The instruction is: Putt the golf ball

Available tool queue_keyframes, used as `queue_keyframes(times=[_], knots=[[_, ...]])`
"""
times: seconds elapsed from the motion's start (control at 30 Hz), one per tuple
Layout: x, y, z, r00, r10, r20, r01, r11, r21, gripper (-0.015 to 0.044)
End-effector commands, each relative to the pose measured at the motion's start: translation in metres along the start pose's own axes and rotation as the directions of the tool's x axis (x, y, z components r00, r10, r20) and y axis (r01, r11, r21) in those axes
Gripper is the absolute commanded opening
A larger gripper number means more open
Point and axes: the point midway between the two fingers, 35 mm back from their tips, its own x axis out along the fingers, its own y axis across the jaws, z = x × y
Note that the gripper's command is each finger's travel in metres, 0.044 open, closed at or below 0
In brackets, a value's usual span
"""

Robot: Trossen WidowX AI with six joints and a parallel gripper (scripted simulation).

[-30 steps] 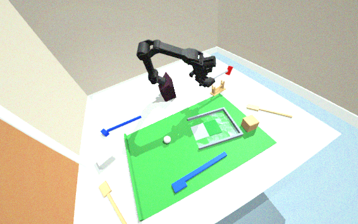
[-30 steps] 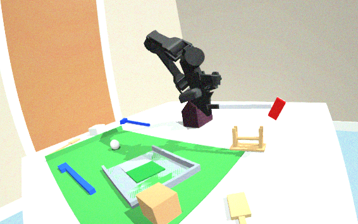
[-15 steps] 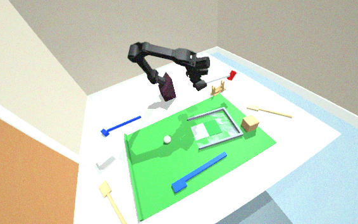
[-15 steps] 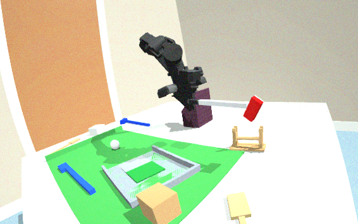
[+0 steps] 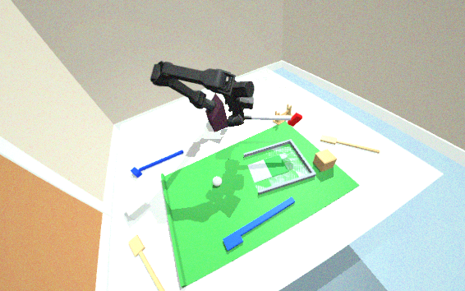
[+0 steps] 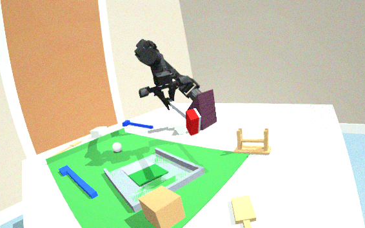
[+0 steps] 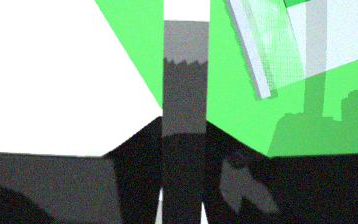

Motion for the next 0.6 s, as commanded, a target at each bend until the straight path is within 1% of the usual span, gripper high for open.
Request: queue_keyframes(times=[0.0, 0.27, 0.57], knots=[[-0.006, -0.011, -0.019, 1.0, -0.016, -0.009, 0.017, 0.993, 0.114, 0.0], [-0.016, -0.033, -0.06, 0.999, -0.036, -0.033, 0.045, 0.937, 0.347, 0.0], [-0.026, -0.05, -0.113, 0.995, -0.06, -0.075, 0.092, 0.81, 0.579, 0.0]])
